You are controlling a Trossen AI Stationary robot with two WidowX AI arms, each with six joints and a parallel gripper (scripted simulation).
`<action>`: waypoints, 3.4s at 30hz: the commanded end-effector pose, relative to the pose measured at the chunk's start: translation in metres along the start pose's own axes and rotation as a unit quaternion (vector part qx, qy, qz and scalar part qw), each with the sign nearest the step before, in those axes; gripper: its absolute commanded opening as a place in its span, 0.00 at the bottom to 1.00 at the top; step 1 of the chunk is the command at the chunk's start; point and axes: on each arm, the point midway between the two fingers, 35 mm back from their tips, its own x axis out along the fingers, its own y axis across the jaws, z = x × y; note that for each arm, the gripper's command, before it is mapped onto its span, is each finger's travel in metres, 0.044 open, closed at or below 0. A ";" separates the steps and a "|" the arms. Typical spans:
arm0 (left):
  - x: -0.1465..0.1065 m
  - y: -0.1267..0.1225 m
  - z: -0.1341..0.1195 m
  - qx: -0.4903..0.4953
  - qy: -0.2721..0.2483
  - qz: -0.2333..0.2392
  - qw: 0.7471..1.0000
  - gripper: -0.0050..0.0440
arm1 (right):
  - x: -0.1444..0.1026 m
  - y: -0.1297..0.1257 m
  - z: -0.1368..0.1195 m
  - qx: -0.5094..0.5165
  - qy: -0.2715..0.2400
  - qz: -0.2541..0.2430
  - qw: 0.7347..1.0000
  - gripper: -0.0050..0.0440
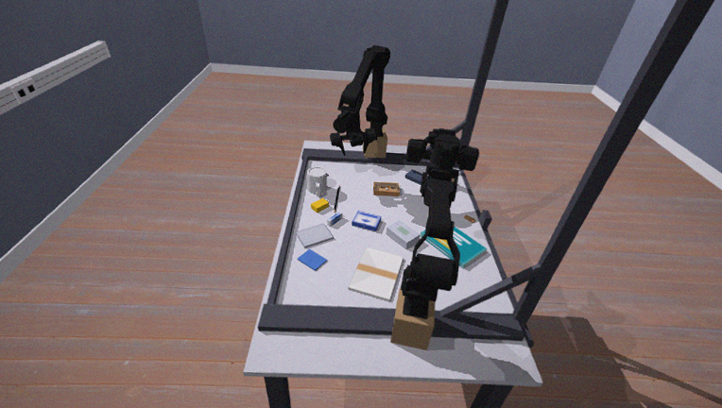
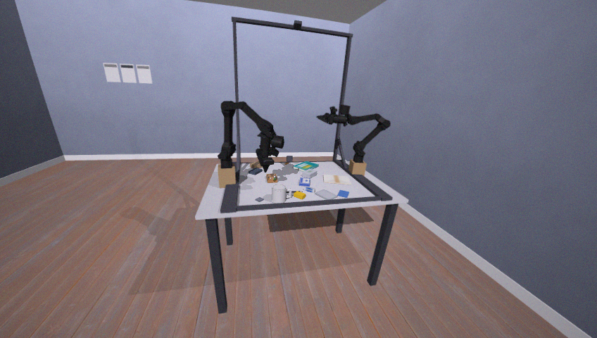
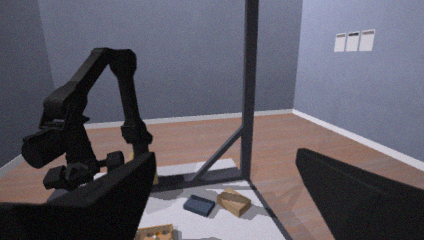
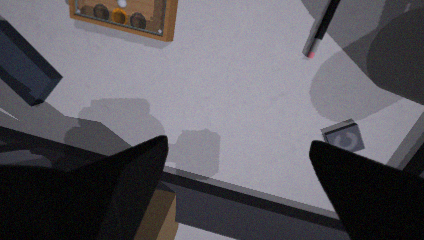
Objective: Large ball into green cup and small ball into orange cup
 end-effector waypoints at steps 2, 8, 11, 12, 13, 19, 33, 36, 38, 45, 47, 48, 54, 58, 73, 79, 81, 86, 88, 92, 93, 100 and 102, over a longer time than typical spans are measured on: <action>-0.001 0.000 0.008 0.000 -0.009 0.000 1.000 0.92 | 0.003 0.002 0.005 0.035 0.001 -0.008 0.999 0.92; -0.001 0.000 0.008 0.000 -0.009 0.000 1.000 0.92 | 0.013 0.012 0.020 0.138 0.000 -0.014 0.990 0.92; -0.001 0.000 0.008 0.000 -0.009 0.000 1.000 0.92 | 0.017 0.017 0.027 0.187 -0.002 -0.018 0.982 0.92; -0.001 0.000 0.008 0.000 -0.009 0.000 1.000 0.92 | 0.018 0.019 0.029 0.203 -0.003 -0.019 0.979 0.92; -0.001 0.000 0.008 0.000 -0.009 0.000 1.000 0.92 | 0.020 0.020 0.031 0.219 -0.004 -0.021 0.976 0.92; -0.001 0.000 0.008 0.000 -0.009 0.000 1.000 0.92 | 0.023 0.025 0.036 0.254 -0.006 -0.023 0.967 0.92; -0.001 0.000 0.008 0.000 -0.009 0.000 1.000 0.92 | 0.043 0.050 0.061 0.442 -0.020 -0.031 0.896 0.92; -0.001 0.000 0.008 0.000 -0.009 0.000 1.000 0.92 | 0.045 0.053 0.063 0.460 -0.022 -0.031 0.887 0.92; -0.001 0.000 0.008 0.000 -0.009 0.000 1.000 0.92 | 0.050 0.060 0.066 0.486 -0.021 -0.028 0.873 0.92; -0.001 0.000 0.008 0.000 -0.009 0.000 1.000 0.92 | 0.061 0.077 0.078 0.589 -0.035 -0.031 0.807 0.92; -0.001 0.000 0.008 0.000 -0.009 0.000 1.000 0.92 | 0.064 0.082 0.081 0.616 -0.039 -0.030 0.787 0.92; -0.001 0.000 0.008 0.000 -0.009 0.000 1.000 0.92 | 0.066 0.084 0.083 0.628 -0.040 -0.029 0.776 0.92; -0.001 0.000 0.008 0.000 -0.009 0.000 1.000 0.92 | 0.069 0.089 0.085 0.651 -0.043 -0.028 0.757 0.92; -0.001 0.000 0.008 0.000 -0.009 0.000 1.000 0.92 | 0.078 0.103 0.090 0.707 -0.049 -0.025 0.705 0.92; -0.001 0.000 0.008 0.000 -0.009 0.000 1.000 0.92 | 0.088 0.122 0.097 0.775 -0.053 -0.014 0.630 0.92; -0.001 0.000 0.008 0.000 -0.009 0.000 1.000 0.92 | 0.088 0.122 0.097 0.774 -0.053 -0.014 0.630 0.92; -0.001 0.000 0.008 0.000 -0.009 0.000 1.000 0.92 | 0.088 0.122 0.097 0.775 -0.053 -0.015 0.630 0.92; -0.001 0.000 0.008 0.000 -0.009 0.000 1.000 0.92 | 0.088 0.122 0.099 0.774 -0.054 -0.011 0.630 0.92; -0.001 0.000 0.008 0.000 -0.009 0.000 1.000 0.92 | 0.088 0.122 0.096 0.775 -0.053 -0.014 0.630 0.92; -0.001 0.000 0.008 0.000 -0.009 0.000 1.000 0.92 | 0.100 0.120 0.096 0.775 -0.052 -0.014 0.630 0.92; -0.001 0.000 0.008 0.000 -0.009 0.000 1.000 0.92 | 0.101 0.120 0.096 0.775 -0.053 -0.014 0.630 0.92; -0.001 0.000 0.008 0.000 -0.009 0.000 1.000 0.92 | 0.106 0.120 0.098 0.775 -0.054 -0.012 0.629 0.92; -0.001 0.000 0.008 0.000 -0.009 0.000 1.000 0.92 | 0.112 0.119 0.098 0.775 -0.054 -0.012 0.629 0.92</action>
